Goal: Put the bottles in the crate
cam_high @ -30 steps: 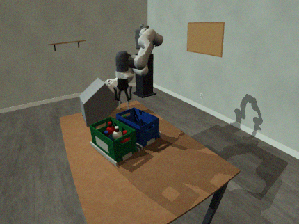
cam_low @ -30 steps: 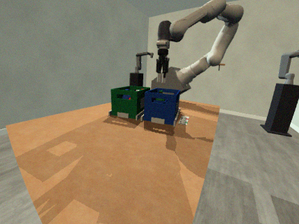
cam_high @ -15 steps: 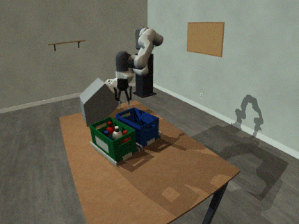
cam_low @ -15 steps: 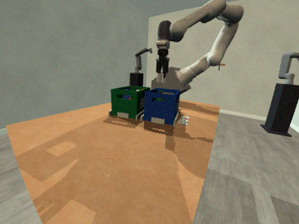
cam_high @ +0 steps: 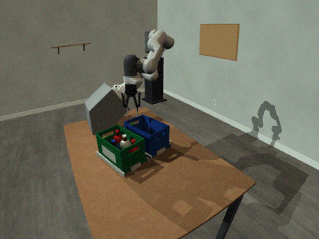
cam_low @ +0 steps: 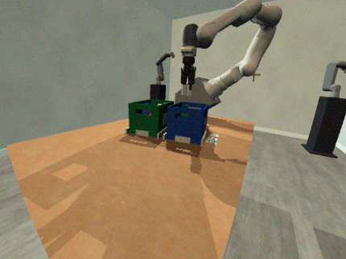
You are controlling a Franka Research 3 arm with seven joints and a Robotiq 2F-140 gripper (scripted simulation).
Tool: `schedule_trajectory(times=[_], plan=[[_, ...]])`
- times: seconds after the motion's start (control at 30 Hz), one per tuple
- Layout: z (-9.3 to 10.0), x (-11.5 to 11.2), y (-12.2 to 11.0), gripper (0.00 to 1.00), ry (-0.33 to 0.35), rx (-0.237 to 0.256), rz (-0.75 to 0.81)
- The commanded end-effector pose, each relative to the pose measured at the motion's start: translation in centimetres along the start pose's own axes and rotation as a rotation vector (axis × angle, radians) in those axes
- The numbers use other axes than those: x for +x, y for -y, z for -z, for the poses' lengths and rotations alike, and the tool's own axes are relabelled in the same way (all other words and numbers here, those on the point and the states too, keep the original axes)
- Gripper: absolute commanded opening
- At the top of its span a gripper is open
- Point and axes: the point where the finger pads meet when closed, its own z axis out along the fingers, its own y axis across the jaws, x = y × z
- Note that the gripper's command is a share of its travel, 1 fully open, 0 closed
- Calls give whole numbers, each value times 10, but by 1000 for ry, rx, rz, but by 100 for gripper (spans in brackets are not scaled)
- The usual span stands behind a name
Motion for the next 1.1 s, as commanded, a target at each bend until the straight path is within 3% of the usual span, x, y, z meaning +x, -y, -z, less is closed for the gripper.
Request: schedule_trajectory(times=[0.0,0.07,1.07], plan=[[1,3,0,38,1,-1,-2],[1,3,0,38,1,-1,-2],[1,138,-35,38,1,-1,-2]])
